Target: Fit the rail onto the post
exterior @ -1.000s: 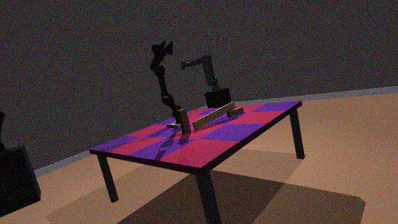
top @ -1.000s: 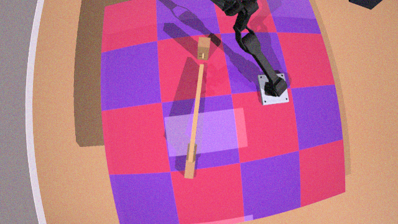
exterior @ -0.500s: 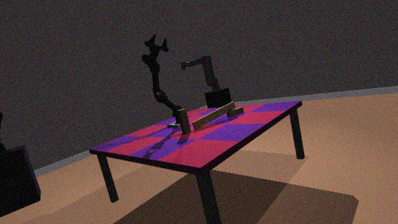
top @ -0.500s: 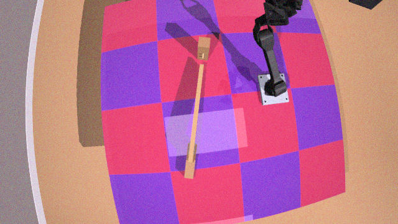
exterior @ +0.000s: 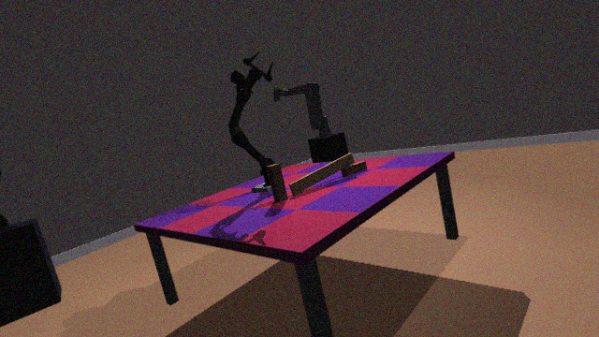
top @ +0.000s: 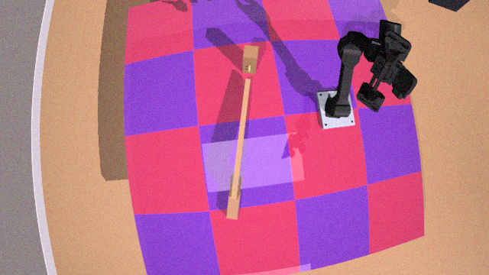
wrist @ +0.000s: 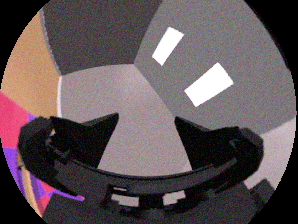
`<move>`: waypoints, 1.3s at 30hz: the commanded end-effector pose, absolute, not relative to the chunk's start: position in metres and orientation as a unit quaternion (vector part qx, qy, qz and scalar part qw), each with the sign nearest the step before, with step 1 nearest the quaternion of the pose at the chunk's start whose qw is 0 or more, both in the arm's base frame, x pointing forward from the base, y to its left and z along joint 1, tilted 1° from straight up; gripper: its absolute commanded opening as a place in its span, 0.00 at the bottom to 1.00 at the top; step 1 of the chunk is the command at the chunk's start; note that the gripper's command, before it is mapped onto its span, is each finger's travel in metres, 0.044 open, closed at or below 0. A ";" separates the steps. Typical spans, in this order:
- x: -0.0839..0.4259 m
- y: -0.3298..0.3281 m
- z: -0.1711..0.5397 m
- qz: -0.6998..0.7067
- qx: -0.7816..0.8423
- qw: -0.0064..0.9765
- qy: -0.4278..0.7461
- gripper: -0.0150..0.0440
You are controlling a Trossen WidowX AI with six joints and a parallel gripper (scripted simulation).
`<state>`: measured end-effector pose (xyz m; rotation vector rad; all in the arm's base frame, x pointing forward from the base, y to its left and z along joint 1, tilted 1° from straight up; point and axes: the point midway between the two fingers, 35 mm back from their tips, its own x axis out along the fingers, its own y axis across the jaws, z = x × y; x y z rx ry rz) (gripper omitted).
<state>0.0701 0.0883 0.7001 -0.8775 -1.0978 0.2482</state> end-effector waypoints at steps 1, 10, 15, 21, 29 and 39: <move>0.076 0.135 0.682 0.124 -0.461 0.731 -0.487 1.00; 0.127 0.225 0.619 0.167 -0.582 0.684 -0.407 1.00; 0.171 0.249 0.576 0.186 -0.644 0.656 -0.345 1.00; 0.229 0.263 0.514 0.224 -0.703 0.627 -0.251 1.00; 0.313 0.248 0.400 0.304 -0.745 0.590 -0.068 1.00; 0.375 0.166 0.263 0.391 -0.692 0.575 0.192 1.00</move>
